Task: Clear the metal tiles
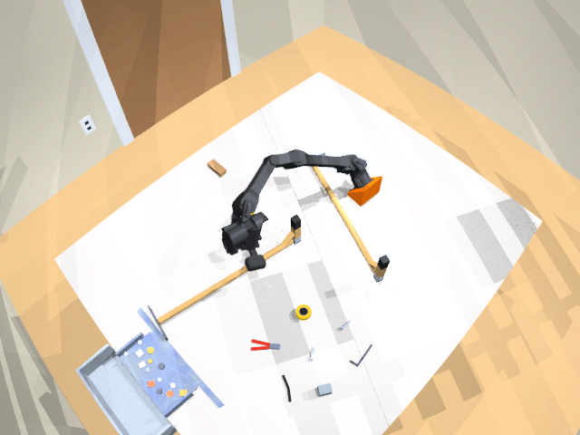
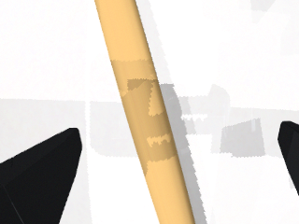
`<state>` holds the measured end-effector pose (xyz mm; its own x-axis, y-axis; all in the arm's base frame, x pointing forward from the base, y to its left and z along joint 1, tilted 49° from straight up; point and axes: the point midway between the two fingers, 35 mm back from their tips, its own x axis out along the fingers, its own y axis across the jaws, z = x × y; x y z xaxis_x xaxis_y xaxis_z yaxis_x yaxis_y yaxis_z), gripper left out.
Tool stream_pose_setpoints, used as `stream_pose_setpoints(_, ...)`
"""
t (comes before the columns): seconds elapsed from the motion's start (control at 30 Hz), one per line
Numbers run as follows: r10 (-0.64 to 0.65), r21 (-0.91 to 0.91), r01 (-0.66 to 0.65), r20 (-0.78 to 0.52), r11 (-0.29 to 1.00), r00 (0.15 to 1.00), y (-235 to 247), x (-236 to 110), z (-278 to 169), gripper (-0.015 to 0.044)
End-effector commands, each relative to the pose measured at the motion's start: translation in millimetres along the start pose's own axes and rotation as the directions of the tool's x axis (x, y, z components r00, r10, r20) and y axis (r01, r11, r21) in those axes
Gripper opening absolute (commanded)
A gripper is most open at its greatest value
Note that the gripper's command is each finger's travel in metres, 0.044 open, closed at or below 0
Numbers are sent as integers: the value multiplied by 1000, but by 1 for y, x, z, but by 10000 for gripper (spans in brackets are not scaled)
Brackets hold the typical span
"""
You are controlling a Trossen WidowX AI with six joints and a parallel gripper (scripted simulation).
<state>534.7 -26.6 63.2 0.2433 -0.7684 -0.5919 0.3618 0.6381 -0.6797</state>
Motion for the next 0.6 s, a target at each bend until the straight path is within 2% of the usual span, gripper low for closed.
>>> stream_pose_setpoints(0.0,8,-7,-7,17,1000,1000,3,-15,-4,440)
stream_pose_setpoints(0.57,29,-38,-26,73,999,997,7,-66,-28,440)
